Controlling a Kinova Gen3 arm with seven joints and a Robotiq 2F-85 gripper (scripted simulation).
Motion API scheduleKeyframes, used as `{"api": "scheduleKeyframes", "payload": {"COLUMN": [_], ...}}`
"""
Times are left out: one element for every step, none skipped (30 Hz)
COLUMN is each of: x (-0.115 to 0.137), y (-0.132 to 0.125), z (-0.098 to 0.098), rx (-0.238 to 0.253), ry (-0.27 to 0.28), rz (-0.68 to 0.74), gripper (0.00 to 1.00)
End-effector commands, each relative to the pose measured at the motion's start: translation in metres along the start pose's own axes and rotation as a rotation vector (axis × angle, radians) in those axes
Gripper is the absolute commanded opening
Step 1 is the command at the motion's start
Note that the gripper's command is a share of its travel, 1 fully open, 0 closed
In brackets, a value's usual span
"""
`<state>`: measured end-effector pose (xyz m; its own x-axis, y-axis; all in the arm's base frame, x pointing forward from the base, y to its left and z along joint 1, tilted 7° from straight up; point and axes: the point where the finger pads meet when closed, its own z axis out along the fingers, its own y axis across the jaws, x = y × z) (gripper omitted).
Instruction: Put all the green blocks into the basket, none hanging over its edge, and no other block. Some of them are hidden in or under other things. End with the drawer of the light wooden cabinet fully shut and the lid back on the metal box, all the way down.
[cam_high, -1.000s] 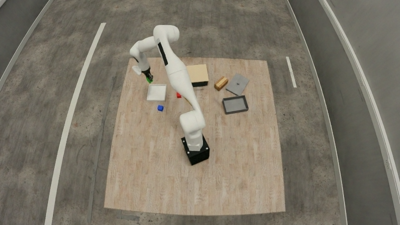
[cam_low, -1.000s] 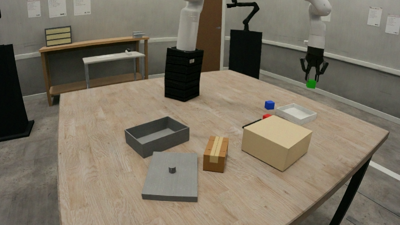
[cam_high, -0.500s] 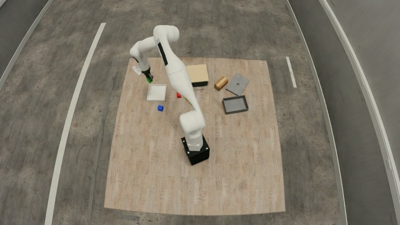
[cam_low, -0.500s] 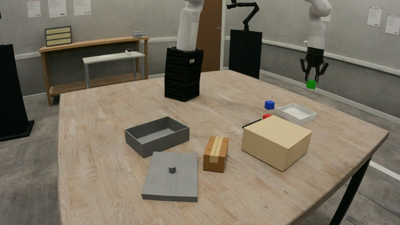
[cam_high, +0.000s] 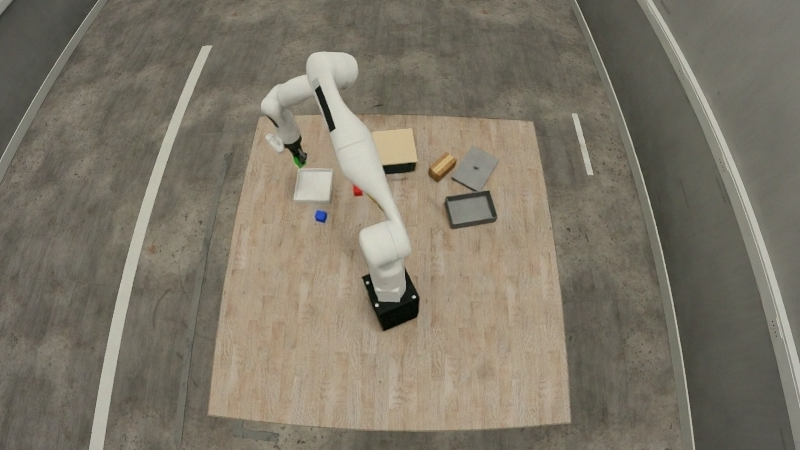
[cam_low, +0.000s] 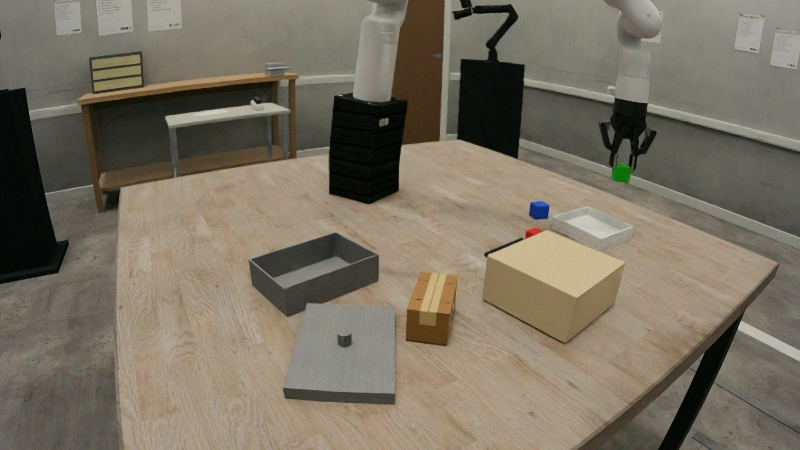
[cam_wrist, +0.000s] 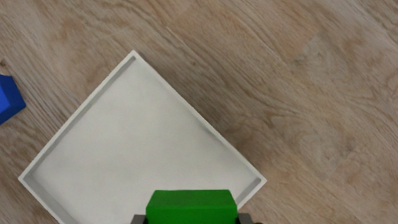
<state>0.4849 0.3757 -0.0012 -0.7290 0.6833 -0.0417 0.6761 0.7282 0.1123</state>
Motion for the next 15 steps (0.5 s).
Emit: {"api": "scheduleKeyframes", "payload": {"x": [0.0, 0.0, 0.0, 0.0, 0.0, 0.0, 0.0, 0.0, 0.0, 0.0, 0.0, 0.0, 0.0, 0.0, 0.0], "y": [0.001, 0.001, 0.001, 0.001, 0.001, 0.001, 0.001, 0.001, 0.001, 0.001, 0.001, 0.001, 0.001, 0.001, 0.001], "z": [0.001, 0.003, 0.004, 0.006, 0.007, 0.007, 0.007, 0.008, 0.01, 0.012, 0.013, 0.015, 0.017, 0.019, 0.02], "rx": [-0.002, -0.002, -0.002, -0.002, -0.002, -0.002, -0.002, -0.002, -0.002, -0.002, -0.002, -0.002, -0.002, -0.002, -0.002], "ry": [0.0, 0.0, 0.0, 0.0, 0.0, 0.0, 0.0, 0.0, 0.0, 0.0, 0.0, 0.0, 0.0, 0.0, 0.0], "rz": [0.0, 0.0, 0.0, 0.0, 0.0, 0.0, 0.0, 0.0, 0.0, 0.0, 0.0, 0.0, 0.0, 0.0, 0.0], "gripper": [0.1, 0.1, 0.1, 0.1, 0.1, 0.1, 0.1, 0.1, 0.1, 0.1, 0.1, 0.1, 0.1, 0.1, 0.1]}}
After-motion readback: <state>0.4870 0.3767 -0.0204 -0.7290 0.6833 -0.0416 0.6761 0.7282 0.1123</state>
